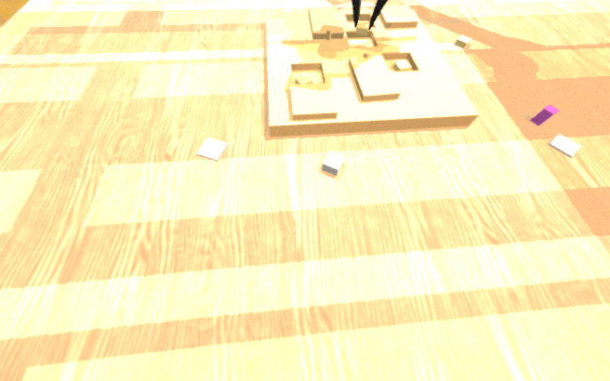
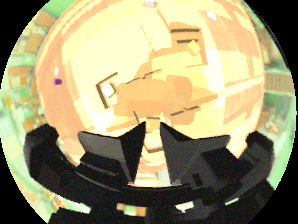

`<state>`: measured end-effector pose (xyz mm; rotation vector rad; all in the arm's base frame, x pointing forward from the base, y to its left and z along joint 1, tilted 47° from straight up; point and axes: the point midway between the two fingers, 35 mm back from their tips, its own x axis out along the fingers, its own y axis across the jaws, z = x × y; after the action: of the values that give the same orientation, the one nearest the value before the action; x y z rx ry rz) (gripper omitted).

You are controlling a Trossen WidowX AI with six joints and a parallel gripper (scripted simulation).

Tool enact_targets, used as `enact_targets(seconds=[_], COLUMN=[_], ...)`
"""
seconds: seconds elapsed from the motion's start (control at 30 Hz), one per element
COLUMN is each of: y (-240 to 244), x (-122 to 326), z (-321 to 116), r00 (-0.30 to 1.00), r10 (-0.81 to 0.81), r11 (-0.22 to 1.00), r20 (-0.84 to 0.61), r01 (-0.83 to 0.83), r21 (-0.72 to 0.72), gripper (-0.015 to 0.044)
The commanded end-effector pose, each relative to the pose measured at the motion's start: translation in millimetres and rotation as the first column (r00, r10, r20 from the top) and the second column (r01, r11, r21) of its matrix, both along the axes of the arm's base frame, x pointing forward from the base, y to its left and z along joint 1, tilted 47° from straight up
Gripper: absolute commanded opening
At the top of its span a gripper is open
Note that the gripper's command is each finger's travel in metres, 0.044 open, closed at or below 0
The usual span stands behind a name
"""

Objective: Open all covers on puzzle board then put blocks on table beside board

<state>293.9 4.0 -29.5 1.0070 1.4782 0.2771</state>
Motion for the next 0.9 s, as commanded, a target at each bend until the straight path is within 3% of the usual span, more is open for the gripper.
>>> enact_targets(seconds=[0.0, 0.87], y=[-5.2, -40.3], x=[0.9, -6.2], z=[5.2, 38.5], r00=[1.0, 1.0], r10=[0.002, 0.0], r11=[1.0, 1.0], r20=[0.011, 0.009], r01=[-0.002, 0.0], r21=[-0.008, -0.008], gripper=[0.008, 0.008])
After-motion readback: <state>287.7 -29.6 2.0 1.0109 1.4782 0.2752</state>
